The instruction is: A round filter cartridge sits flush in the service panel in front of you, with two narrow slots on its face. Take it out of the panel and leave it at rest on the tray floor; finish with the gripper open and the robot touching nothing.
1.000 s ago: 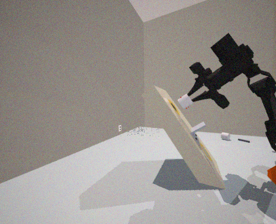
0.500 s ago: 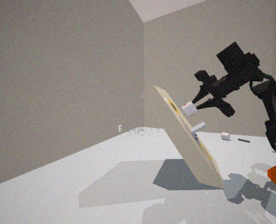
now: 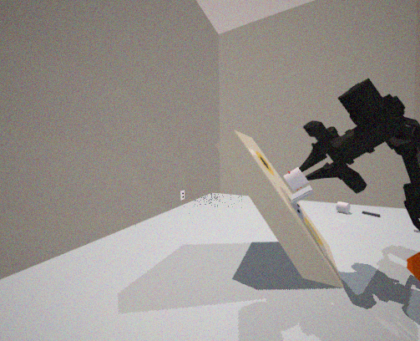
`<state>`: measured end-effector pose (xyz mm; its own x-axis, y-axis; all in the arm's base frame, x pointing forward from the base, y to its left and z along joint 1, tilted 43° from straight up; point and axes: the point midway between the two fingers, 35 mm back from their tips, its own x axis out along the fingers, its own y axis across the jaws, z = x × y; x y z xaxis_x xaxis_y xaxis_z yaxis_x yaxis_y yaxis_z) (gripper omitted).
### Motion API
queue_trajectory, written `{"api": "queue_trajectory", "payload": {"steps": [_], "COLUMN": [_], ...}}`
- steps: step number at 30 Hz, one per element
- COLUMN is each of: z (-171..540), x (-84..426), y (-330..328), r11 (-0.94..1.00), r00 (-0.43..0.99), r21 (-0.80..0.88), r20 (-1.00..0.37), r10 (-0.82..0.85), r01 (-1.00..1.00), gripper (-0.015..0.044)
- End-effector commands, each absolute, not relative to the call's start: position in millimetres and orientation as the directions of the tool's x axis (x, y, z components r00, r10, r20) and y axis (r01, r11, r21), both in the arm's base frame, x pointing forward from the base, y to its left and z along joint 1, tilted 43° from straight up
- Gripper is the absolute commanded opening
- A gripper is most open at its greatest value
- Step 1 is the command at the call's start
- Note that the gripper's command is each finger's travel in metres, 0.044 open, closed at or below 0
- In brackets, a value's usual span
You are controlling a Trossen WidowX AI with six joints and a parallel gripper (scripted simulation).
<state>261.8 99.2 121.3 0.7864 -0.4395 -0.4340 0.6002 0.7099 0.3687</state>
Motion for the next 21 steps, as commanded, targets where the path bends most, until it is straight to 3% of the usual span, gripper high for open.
{"api": "queue_trajectory", "payload": {"steps": [1, 13, 21], "z": [122.4, 121.4, 169.7], "x": [262.7, 260.9, 299.1], "y": [100.3, 98.1, 139.5], "r11": [0.709, 0.705, 0.704], "r00": [0.788, 0.791, 0.791], "r21": [0.372, 0.383, 0.384], "r20": [-0.433, -0.427, -0.427], "r10": [-0.438, -0.439, -0.438], "r01": [0.599, 0.598, 0.597], "gripper": [0.0112, 0.0112, 0.0112]}}
